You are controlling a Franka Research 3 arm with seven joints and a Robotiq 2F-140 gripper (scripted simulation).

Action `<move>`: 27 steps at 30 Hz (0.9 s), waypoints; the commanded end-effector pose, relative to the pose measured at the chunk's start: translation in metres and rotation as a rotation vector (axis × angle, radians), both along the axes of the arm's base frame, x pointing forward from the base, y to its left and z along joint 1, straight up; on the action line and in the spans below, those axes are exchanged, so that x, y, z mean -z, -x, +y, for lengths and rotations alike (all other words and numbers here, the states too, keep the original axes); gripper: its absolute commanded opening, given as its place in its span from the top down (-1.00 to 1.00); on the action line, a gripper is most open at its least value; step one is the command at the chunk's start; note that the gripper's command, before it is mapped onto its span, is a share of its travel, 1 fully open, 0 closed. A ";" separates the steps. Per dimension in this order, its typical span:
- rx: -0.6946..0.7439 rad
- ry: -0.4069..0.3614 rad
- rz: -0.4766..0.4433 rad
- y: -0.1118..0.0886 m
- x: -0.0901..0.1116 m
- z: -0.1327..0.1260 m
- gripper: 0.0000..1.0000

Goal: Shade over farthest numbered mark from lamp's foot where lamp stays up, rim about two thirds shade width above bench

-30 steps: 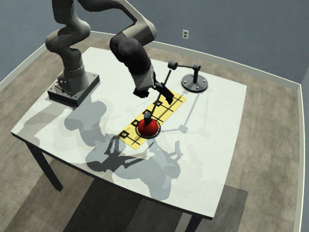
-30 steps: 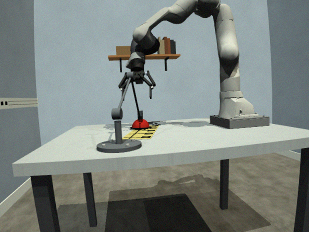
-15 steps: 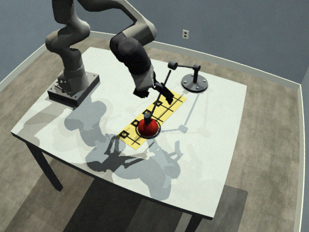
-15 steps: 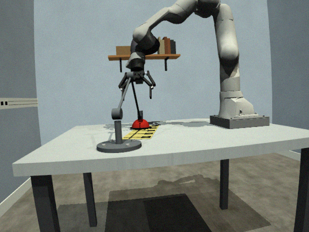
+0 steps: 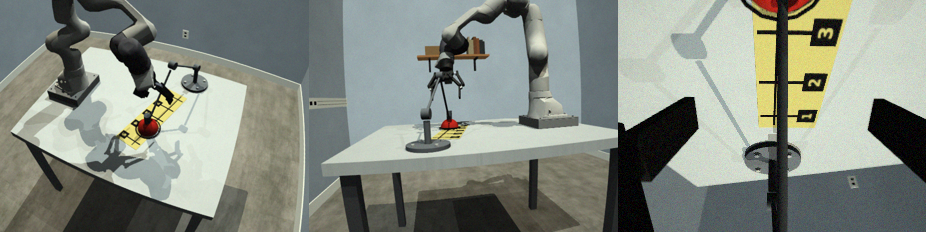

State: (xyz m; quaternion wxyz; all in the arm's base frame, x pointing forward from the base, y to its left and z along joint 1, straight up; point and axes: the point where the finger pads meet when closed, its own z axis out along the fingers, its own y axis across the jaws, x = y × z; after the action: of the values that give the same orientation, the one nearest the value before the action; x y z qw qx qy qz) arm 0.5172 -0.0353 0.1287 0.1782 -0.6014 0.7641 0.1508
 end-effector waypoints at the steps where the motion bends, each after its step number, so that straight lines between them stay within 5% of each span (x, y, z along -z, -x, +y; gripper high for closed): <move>1: 0.000 0.000 0.000 0.000 0.000 0.000 -1.00; 16: 0.000 0.000 0.000 0.000 0.000 0.000 -1.00; 27: 0.000 0.000 0.000 0.005 -0.043 -0.021 -1.00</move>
State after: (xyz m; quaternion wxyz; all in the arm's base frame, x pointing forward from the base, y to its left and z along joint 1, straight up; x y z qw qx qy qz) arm 0.5184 -0.0545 0.1617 0.1825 -0.6024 0.7640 0.1418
